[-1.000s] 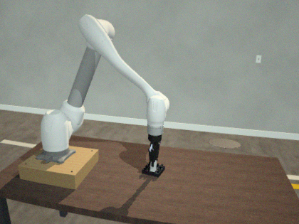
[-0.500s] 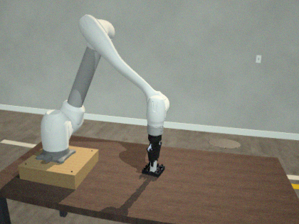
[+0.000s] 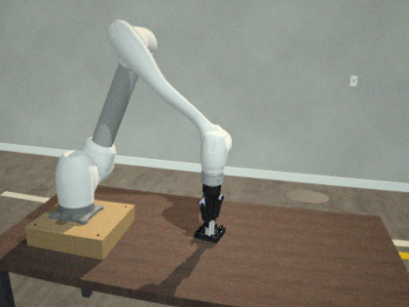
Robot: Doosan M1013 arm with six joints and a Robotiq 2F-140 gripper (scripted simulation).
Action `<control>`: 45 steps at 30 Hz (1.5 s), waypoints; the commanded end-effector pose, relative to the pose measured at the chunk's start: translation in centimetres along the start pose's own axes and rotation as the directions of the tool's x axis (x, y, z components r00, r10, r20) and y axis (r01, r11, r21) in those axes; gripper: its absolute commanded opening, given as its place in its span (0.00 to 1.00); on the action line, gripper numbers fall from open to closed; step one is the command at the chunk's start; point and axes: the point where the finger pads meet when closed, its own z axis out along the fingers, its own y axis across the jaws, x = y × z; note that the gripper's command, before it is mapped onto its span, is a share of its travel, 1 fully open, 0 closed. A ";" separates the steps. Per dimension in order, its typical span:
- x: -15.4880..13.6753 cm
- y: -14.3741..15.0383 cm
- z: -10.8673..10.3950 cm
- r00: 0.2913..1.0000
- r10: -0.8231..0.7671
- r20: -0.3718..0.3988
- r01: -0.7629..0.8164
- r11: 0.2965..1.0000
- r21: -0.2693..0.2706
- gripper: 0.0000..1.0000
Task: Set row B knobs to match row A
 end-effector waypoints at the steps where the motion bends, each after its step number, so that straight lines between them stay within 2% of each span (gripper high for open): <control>1: 0.0 0.0 0.0 0.996 0.092 0.003 -0.092 0.996 0.003 0.05; 6: 0.0 0.0 0.0 0.975 0.222 0.003 -0.222 0.975 0.002 0.05; 8: 0.0 0.0 0.0 0.975 0.222 0.003 -0.222 0.975 0.002 0.05; 14: 0.0 0.0 0.0 0.926 0.377 0.003 -0.377 0.926 0.002 0.05; 23: 0.0 0.0 0.0 0.813 0.582 0.004 -0.582 0.813 0.001 0.05; 25: 0.0 0.0 0.0 0.813 0.582 0.004 -0.582 0.813 0.001 0.05; 40: 0.0 0.0 0.0 0.590 0.808 0.004 -0.808 0.590 0.000 0.05; 42: 0.0 0.0 0.0 0.590 0.808 0.004 -0.808 0.590 0.000 0.05; 45: 0.0 0.0 0.0 0.551 0.835 0.004 -0.835 0.551 0.000 0.05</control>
